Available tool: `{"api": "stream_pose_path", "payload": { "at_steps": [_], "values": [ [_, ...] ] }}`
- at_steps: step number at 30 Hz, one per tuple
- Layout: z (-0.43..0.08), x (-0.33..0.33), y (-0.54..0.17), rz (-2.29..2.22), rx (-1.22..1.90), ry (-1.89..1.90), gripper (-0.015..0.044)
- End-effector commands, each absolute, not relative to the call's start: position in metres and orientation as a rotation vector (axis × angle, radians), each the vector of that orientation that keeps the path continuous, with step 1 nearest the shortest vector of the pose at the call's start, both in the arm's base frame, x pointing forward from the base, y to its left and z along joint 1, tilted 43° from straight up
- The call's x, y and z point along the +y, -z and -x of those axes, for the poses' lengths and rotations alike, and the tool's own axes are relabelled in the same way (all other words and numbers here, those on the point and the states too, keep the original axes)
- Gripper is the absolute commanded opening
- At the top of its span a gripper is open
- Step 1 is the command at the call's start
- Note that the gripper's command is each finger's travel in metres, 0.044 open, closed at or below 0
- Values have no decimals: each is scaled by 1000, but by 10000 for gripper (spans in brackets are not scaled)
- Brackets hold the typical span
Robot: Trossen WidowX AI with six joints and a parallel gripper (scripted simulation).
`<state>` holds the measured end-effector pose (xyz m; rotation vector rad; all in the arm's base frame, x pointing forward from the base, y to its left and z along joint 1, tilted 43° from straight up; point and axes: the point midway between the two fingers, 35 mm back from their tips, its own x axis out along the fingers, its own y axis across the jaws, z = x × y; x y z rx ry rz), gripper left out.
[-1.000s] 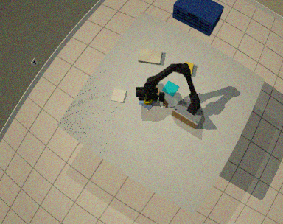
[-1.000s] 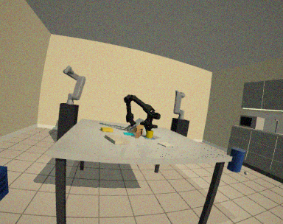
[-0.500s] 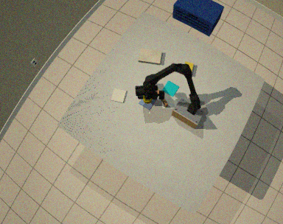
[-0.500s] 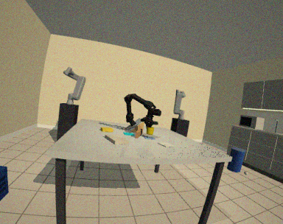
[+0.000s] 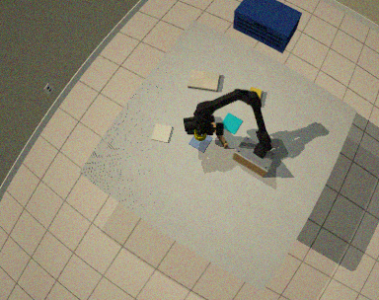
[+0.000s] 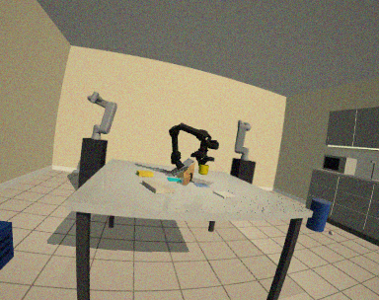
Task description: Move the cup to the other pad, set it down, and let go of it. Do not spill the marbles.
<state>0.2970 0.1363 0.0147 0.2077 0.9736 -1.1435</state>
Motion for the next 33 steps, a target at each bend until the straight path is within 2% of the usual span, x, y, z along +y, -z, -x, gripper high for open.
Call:
{"api": "stream_pose_path", "payload": {
  "at_steps": [1,33],
  "values": [
    [-297,140,-19,-216,973,1143,0],
    [-285,119,-32,-212,973,1144,0]
  ]
}}
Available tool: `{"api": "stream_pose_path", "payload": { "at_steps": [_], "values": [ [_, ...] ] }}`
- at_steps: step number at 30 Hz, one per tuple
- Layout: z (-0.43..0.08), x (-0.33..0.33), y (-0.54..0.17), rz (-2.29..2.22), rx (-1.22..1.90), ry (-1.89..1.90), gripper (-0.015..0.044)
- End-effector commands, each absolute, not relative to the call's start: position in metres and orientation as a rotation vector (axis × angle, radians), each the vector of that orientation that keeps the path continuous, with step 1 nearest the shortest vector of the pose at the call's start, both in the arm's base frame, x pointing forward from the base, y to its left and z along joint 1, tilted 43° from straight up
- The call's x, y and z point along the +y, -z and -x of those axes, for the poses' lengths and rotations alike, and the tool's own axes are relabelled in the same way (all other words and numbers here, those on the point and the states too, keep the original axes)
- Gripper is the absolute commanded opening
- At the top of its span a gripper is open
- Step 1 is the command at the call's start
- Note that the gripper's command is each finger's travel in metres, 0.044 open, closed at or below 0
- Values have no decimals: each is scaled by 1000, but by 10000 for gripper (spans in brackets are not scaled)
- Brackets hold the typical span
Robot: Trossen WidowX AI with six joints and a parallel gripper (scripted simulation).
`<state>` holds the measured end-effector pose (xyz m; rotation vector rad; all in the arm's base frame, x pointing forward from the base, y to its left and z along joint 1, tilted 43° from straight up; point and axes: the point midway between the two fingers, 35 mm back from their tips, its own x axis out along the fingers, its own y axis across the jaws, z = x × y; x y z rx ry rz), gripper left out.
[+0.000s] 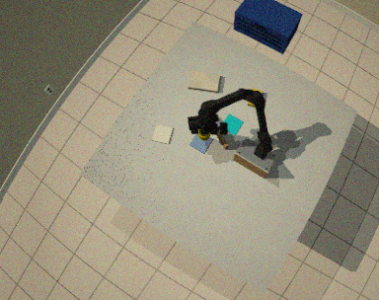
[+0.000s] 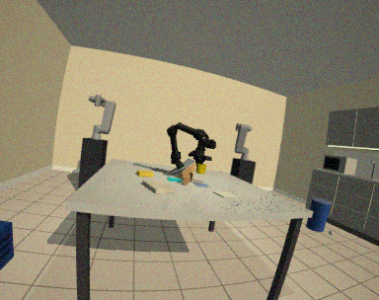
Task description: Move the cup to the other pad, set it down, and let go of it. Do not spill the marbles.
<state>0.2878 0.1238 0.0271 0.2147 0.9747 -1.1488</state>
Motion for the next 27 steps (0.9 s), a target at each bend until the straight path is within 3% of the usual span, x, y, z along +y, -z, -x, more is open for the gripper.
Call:
{"api": "stream_pose_path", "payload": {
  "at_steps": [1,27],
  "values": [
    [-285,118,-33,-212,973,1144,0],
    [-263,85,-63,-211,973,1146,0]
  ]
}}
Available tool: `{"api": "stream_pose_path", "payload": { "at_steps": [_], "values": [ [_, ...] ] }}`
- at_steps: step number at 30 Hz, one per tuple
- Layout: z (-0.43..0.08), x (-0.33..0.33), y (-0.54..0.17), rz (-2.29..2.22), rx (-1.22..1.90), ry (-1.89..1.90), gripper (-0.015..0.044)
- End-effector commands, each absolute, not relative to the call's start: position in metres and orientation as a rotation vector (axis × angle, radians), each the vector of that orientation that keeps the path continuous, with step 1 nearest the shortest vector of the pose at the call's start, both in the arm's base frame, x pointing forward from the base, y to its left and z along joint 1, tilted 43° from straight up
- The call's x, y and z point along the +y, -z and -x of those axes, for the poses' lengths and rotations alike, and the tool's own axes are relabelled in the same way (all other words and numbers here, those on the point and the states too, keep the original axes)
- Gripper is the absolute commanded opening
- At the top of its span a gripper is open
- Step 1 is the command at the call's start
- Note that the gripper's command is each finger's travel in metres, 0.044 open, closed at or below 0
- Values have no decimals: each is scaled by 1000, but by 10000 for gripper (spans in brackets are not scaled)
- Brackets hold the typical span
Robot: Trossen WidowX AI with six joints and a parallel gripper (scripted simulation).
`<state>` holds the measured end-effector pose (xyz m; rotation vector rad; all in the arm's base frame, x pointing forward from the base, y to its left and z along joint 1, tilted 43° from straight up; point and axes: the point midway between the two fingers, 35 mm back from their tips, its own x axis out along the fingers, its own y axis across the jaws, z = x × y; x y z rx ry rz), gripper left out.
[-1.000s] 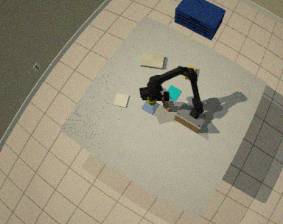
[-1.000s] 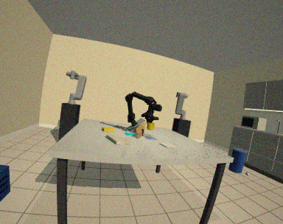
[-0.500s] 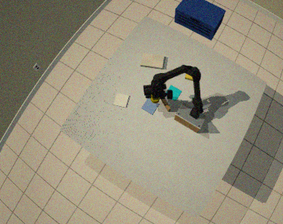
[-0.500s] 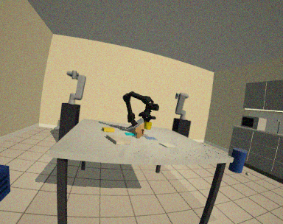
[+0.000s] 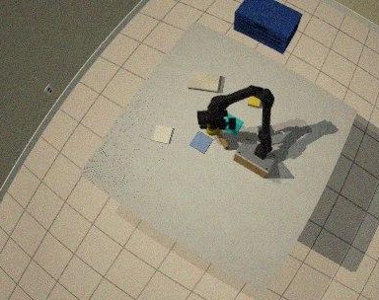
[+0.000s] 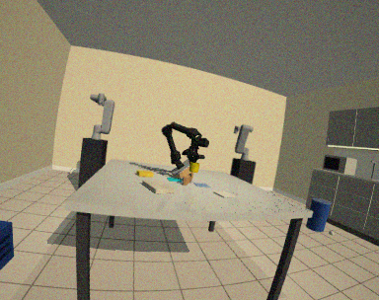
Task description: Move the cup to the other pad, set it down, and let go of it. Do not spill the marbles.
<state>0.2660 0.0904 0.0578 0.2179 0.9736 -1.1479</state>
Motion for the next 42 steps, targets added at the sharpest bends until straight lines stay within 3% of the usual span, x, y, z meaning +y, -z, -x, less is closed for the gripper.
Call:
{"api": "stream_pose_path", "payload": {
  "at_steps": [1,42],
  "values": [
    [-262,84,-64,-211,973,1146,0],
    [-228,31,-112,-207,973,1148,0]
  ]
}}
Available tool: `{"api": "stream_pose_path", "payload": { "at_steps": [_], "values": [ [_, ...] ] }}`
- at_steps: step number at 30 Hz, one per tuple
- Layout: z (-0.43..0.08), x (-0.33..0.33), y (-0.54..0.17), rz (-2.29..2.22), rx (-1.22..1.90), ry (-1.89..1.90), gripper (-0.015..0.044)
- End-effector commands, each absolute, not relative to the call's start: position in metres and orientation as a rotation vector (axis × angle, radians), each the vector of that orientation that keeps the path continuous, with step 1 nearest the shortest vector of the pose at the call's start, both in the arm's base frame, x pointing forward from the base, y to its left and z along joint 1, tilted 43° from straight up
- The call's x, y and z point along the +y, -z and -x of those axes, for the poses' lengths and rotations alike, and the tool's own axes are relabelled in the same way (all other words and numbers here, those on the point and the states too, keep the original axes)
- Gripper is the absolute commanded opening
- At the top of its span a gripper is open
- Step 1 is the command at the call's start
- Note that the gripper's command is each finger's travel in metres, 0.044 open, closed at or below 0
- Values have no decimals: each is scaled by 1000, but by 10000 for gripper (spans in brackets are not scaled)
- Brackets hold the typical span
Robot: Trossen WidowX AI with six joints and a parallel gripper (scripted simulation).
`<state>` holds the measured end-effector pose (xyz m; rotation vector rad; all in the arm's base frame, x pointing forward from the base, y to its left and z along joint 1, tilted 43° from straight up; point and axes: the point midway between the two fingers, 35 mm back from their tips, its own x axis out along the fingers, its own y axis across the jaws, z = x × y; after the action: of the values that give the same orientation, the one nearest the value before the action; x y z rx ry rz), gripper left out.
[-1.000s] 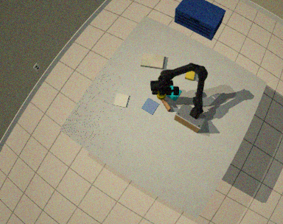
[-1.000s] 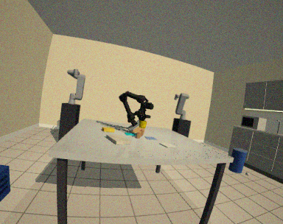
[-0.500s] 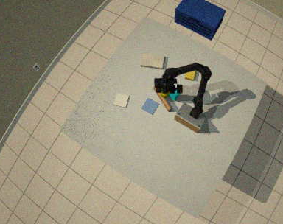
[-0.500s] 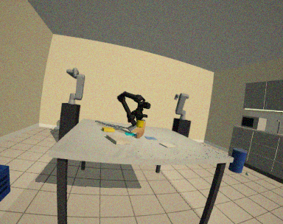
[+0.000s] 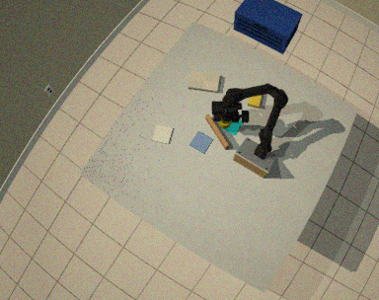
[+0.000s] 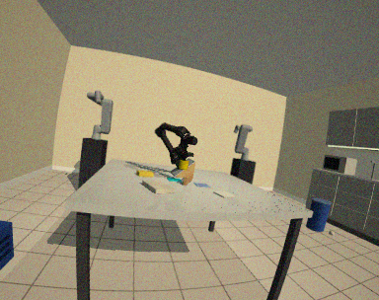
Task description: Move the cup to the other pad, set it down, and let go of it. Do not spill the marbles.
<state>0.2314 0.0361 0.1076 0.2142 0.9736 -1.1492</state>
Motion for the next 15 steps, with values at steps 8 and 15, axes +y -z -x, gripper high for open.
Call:
{"api": "stream_pose_path", "payload": {
  "at_steps": [8,15],
  "values": [
    [-222,20,-121,-206,974,1148,0],
    [-216,11,-129,-205,974,1148,0]
  ]
}}
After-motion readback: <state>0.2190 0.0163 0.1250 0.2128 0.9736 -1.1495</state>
